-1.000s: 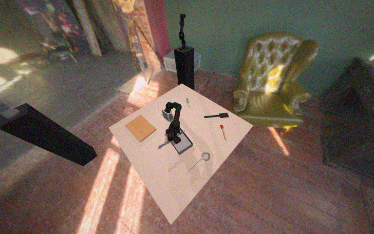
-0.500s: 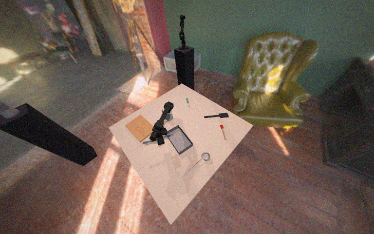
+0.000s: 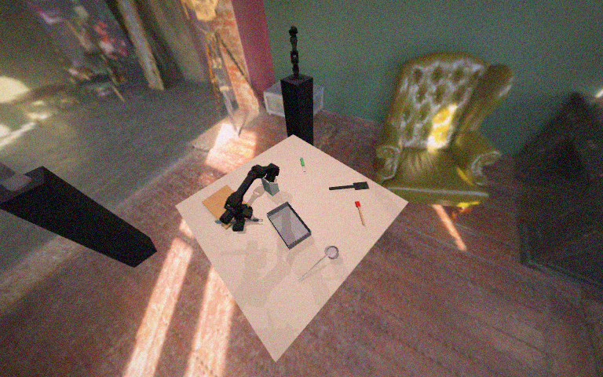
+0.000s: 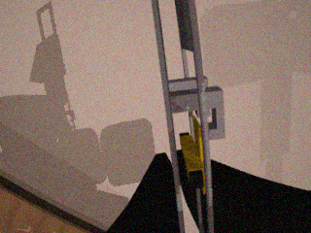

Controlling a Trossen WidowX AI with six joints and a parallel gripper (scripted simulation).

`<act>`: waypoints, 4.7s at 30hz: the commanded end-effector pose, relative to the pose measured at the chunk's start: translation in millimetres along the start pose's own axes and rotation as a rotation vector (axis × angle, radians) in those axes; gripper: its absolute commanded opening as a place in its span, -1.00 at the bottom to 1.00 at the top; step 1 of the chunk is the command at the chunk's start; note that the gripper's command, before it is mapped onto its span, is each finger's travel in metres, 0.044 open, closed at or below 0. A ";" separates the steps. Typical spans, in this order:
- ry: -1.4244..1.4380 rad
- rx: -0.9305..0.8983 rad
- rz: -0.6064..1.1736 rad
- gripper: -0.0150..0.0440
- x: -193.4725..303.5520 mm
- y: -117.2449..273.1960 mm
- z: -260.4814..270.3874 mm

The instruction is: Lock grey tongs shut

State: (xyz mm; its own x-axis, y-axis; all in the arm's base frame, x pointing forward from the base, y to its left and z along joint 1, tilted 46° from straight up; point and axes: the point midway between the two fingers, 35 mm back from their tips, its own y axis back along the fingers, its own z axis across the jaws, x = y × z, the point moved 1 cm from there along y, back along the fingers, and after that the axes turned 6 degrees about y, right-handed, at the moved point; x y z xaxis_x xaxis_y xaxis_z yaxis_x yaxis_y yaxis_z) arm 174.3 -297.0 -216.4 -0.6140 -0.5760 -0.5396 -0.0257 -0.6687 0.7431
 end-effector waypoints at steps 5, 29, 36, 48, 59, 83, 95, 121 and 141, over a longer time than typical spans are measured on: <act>-0.089 0.009 0.018 -1.00 23.4 8.1 15.0; -0.627 0.014 0.041 -1.00 136.5 28.2 144.4; -0.784 0.000 0.040 -1.00 160.4 25.5 190.7; -1.030 -0.036 0.029 -1.00 186.6 12.8 268.2; -1.054 -0.091 0.077 -1.00 186.7 9.1 275.3; -0.899 -0.528 0.807 -1.00 169.4 19.5 243.5; -0.899 -0.528 0.807 -1.00 169.4 19.5 243.5; -0.913 -0.514 0.767 -1.00 170.2 17.9 245.8; -1.056 -0.076 0.062 -1.00 187.3 9.5 276.0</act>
State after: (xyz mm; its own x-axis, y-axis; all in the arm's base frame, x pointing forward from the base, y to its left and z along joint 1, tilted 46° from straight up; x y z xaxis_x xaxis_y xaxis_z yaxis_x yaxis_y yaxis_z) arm -153.0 -272.3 -207.4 -0.9794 -0.0048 0.2018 0.1406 -0.7331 0.6654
